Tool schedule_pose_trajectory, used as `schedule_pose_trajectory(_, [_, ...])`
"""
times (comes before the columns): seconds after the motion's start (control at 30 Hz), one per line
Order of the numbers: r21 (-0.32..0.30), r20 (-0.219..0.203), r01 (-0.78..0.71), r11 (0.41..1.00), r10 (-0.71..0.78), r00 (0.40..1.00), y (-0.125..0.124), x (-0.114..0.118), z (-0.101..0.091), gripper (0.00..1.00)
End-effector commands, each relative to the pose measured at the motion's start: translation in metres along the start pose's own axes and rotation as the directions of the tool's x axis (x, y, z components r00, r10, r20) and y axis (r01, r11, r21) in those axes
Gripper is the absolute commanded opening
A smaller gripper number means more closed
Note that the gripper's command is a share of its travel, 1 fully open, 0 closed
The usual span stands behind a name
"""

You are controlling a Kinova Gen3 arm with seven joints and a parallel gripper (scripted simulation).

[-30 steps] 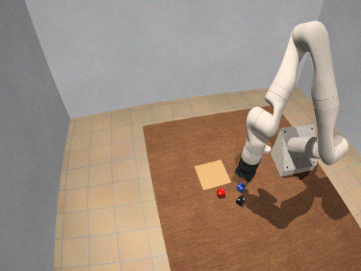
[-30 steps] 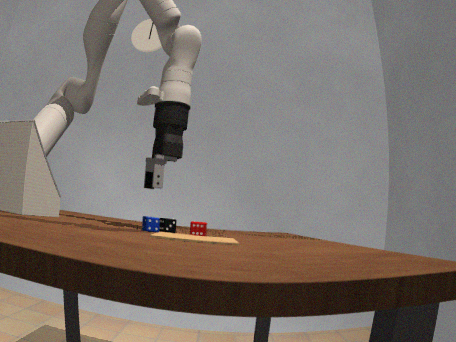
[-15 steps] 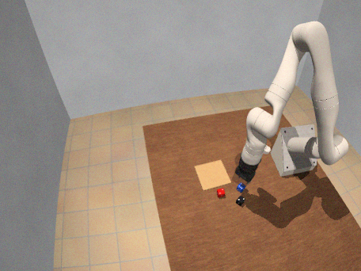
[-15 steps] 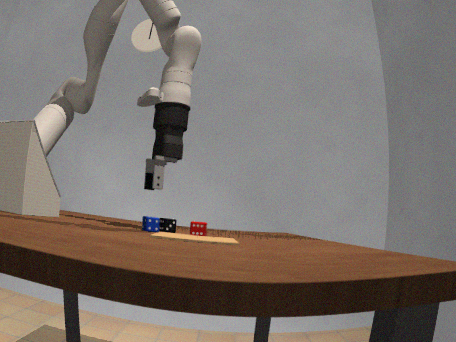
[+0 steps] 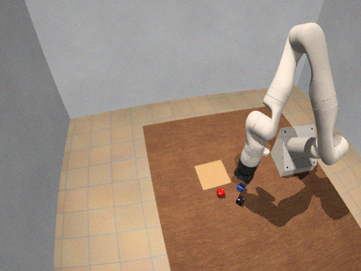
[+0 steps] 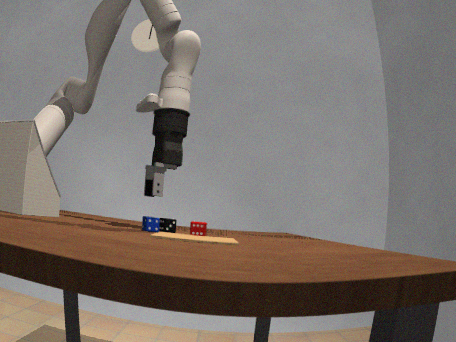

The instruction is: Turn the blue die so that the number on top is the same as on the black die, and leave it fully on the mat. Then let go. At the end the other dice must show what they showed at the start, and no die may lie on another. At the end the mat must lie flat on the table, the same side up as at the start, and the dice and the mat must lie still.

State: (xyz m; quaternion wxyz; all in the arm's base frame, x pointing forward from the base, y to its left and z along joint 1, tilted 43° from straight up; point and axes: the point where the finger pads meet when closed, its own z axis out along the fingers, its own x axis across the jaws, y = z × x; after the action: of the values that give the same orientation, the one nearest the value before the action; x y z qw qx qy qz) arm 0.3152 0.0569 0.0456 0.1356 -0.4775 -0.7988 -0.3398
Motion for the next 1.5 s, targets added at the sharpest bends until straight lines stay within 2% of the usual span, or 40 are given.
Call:
schedule_pose_trajectory(0.0, [0.005,-0.004,0.005,1.0,-0.005,1.0,0.0,0.002,0.005,0.87])
schedule_pose_trajectory(0.6, [0.005,-0.004,0.005,1.0,-0.005,1.0,0.0,0.002,0.029,0.87])
schedule_pose_trajectory(1.47, [0.005,-0.004,0.005,1.0,-0.005,1.0,0.0,0.002,0.036,0.87])
